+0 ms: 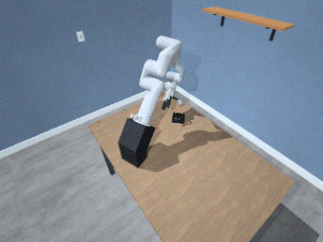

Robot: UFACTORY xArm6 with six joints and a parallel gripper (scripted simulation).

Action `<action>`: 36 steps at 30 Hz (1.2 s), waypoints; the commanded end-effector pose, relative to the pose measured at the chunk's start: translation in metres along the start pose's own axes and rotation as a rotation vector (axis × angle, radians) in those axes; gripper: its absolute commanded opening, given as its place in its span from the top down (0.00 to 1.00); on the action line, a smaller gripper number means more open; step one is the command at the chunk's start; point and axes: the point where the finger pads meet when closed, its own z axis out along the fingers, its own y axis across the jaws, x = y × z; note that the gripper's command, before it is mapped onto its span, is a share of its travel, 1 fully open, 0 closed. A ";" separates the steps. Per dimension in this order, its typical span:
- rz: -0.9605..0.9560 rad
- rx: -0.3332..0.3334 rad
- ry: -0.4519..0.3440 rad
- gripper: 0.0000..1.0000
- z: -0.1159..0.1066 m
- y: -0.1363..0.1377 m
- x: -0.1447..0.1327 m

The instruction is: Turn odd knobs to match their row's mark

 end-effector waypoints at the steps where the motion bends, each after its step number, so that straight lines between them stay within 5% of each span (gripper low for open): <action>1: -0.075 0.043 -0.030 0.00 -0.010 0.003 0.021; 21: -0.342 0.206 -0.008 0.00 -0.047 0.037 0.105; 33: -0.539 0.306 0.085 0.00 -0.072 0.079 0.163; 35: -0.539 0.306 0.085 0.00 -0.072 0.079 0.163; 36: -0.598 0.365 0.108 0.00 -0.075 0.061 0.159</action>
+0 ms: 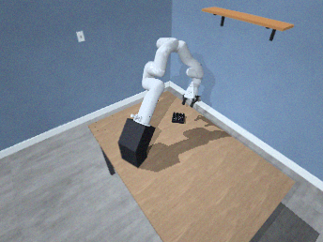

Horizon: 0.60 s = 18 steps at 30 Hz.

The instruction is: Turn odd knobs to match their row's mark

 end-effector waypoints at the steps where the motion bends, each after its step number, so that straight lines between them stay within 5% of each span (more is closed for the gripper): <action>1: -0.105 0.083 0.044 0.00 -0.004 -0.009 0.012; 18: -0.380 0.319 0.250 0.00 -0.002 -0.088 0.034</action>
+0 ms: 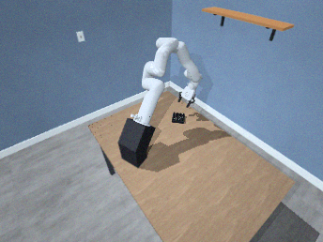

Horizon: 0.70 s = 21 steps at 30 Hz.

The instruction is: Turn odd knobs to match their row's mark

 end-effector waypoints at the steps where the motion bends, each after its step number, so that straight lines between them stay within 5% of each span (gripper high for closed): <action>1: -0.067 0.058 0.062 0.00 0.005 -0.014 0.011; 9: -0.200 0.133 0.214 0.00 0.013 -0.040 0.033; 21: -0.309 0.145 0.378 0.00 0.020 -0.053 0.048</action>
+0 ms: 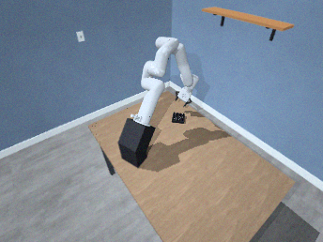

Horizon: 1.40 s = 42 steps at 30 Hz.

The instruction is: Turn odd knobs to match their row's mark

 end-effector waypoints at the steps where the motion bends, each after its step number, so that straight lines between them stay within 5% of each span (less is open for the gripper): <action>1: -0.062 0.008 0.091 0.00 0.006 -0.003 0.008; 18: -0.176 -0.081 0.226 0.00 0.016 0.006 0.003; 42: -0.266 -0.253 0.234 0.00 0.023 0.030 -0.039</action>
